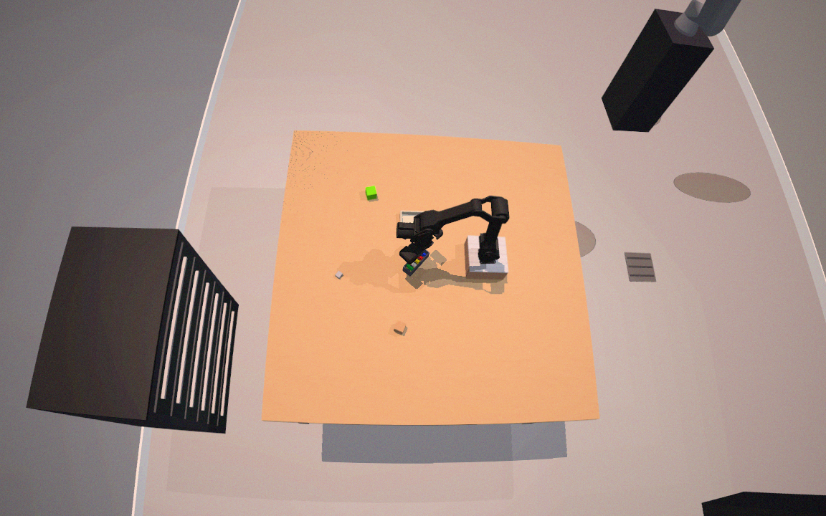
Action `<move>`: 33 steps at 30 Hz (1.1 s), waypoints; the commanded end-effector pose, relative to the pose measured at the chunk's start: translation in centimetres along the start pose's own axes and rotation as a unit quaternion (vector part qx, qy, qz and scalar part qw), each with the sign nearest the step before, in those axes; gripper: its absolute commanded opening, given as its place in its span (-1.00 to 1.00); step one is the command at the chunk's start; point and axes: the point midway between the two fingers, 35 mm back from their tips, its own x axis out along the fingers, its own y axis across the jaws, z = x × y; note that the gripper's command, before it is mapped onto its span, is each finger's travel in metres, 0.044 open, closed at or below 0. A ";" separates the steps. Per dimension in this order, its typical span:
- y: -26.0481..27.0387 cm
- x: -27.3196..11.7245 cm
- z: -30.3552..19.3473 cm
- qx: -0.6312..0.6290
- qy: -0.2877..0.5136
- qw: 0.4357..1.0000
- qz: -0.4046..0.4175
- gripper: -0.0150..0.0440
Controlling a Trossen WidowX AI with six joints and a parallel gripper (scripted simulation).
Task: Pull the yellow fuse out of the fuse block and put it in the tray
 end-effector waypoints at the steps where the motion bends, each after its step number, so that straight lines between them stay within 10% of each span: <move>1: 0.9 1.3 -0.7 -0.039 0.017 0.999 -0.006 -0.24; 33: 1.1 4.0 -0.7 -0.039 0.018 0.999 -0.006 -0.24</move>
